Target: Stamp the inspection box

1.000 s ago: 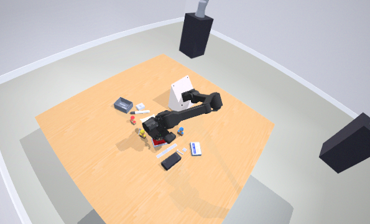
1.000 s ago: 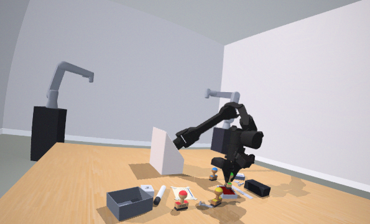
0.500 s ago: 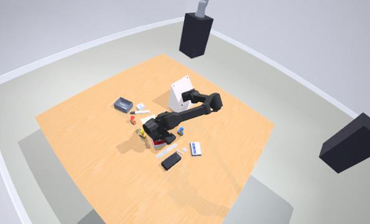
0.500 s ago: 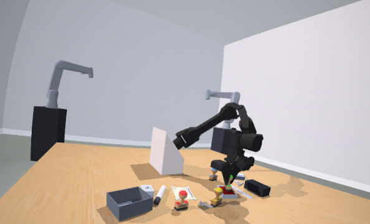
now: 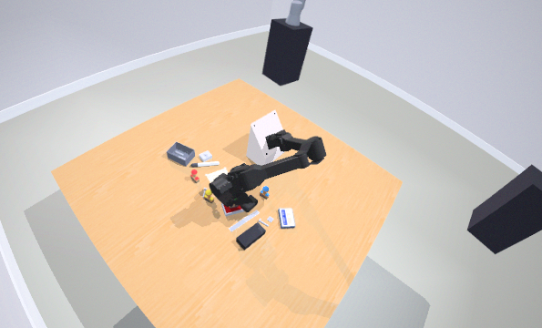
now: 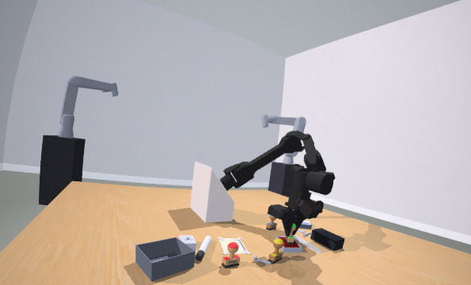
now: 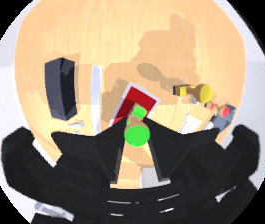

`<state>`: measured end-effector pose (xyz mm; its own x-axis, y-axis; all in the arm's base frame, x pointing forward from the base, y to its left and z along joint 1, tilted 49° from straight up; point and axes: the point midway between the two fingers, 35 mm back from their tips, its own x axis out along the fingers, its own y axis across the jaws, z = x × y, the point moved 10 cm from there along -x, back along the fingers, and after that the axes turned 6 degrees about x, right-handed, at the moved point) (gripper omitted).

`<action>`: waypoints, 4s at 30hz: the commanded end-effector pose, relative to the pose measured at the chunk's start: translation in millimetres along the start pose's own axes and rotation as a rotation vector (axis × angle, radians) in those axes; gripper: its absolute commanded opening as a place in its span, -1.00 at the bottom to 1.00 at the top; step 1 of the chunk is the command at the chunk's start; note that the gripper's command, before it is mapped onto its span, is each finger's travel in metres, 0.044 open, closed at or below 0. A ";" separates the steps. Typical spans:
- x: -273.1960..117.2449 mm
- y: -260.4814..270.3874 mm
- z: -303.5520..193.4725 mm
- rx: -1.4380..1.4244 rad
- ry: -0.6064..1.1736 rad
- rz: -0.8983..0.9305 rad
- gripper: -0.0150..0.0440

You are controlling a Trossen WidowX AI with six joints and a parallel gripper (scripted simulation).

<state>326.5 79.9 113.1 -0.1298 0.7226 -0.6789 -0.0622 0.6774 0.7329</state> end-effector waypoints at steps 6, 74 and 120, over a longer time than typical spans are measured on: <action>2.2 0.2 -0.1 0.002 0.000 0.005 -0.49; -3.5 0.0 0.0 0.002 0.000 0.005 -0.49; -55.1 -55.3 -5.1 0.049 -0.004 -0.014 -0.49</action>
<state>334.9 23.0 131.4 -0.1225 0.7209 -0.6821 -0.0472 0.6823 0.7295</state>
